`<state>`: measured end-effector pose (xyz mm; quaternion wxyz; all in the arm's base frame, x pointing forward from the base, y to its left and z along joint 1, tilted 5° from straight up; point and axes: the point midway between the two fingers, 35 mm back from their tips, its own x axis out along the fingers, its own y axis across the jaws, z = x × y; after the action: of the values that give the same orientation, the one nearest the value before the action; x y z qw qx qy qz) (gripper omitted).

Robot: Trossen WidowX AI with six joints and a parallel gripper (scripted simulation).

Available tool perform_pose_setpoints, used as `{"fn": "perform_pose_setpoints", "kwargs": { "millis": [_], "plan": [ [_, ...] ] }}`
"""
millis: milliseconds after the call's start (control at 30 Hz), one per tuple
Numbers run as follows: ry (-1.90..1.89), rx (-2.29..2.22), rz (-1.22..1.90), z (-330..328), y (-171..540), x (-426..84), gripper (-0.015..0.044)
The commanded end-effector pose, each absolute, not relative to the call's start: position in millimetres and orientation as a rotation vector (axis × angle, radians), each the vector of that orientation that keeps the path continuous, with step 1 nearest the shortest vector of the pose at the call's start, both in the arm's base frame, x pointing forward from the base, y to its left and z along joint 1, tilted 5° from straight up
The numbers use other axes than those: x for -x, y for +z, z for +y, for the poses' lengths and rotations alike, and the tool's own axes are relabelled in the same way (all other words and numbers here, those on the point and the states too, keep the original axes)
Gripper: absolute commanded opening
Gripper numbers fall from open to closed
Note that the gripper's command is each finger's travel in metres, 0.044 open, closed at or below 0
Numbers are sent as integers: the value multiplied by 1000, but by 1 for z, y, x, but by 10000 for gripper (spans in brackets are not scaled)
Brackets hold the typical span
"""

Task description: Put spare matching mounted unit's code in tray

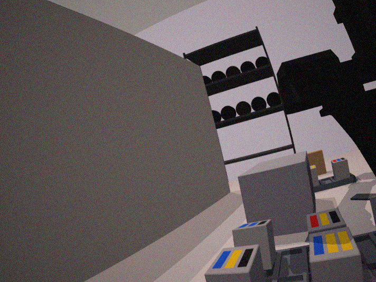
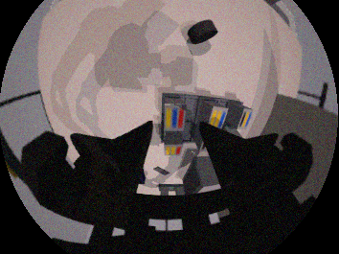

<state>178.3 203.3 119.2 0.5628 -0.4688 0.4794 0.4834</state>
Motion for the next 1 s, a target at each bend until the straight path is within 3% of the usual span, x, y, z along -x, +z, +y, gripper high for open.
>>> {"fn": "perform_pose_setpoints", "kwargs": {
  "millis": [0, 967],
  "plan": [
    [1138, 1110, 1138, 202, 111, -178, 300],
    [1138, 1110, 1138, 205, 63, -181, 300]
  ]
}}
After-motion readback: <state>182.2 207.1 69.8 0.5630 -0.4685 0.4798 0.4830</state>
